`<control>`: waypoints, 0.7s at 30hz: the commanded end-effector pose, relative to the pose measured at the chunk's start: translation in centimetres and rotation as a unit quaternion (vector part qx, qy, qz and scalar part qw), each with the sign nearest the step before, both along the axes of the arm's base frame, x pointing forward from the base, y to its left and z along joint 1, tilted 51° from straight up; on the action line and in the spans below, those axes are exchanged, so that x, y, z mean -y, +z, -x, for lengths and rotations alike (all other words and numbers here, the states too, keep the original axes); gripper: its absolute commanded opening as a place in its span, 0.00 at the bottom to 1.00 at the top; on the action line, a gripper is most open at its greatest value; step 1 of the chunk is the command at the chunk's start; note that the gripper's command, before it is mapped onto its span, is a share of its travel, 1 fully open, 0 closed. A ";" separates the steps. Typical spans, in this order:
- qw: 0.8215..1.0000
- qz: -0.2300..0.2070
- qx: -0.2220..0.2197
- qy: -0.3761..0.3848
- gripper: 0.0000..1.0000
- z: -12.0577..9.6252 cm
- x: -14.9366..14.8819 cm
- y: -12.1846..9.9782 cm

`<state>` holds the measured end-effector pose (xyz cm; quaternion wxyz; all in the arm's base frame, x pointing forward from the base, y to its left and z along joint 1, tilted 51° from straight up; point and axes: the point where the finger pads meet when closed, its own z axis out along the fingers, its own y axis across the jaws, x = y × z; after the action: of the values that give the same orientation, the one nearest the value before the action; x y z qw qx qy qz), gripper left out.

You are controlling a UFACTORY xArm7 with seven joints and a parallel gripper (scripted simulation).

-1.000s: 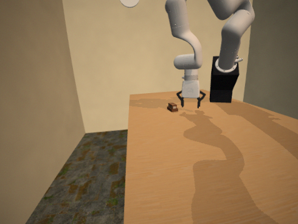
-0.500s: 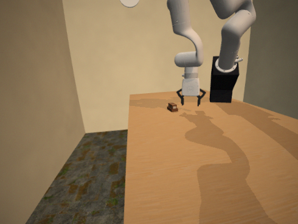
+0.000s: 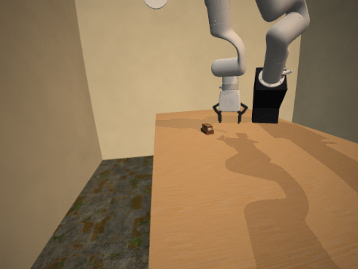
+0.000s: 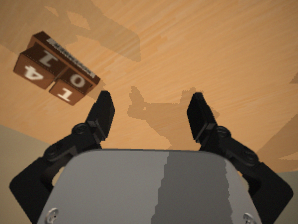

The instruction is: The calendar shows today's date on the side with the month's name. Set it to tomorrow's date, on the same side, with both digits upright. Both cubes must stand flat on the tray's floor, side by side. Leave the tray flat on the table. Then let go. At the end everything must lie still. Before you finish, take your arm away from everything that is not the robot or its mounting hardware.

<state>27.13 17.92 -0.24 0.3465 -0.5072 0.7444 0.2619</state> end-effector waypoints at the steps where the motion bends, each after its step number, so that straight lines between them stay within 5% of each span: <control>1: 1.000 0.000 0.000 -0.001 1.00 0.2 0.5 -0.7; 21: 1.000 0.000 0.000 -0.001 1.00 1.0 1.9 -2.9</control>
<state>26.11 16.00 -3.01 0.3466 -0.5071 0.7442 0.2623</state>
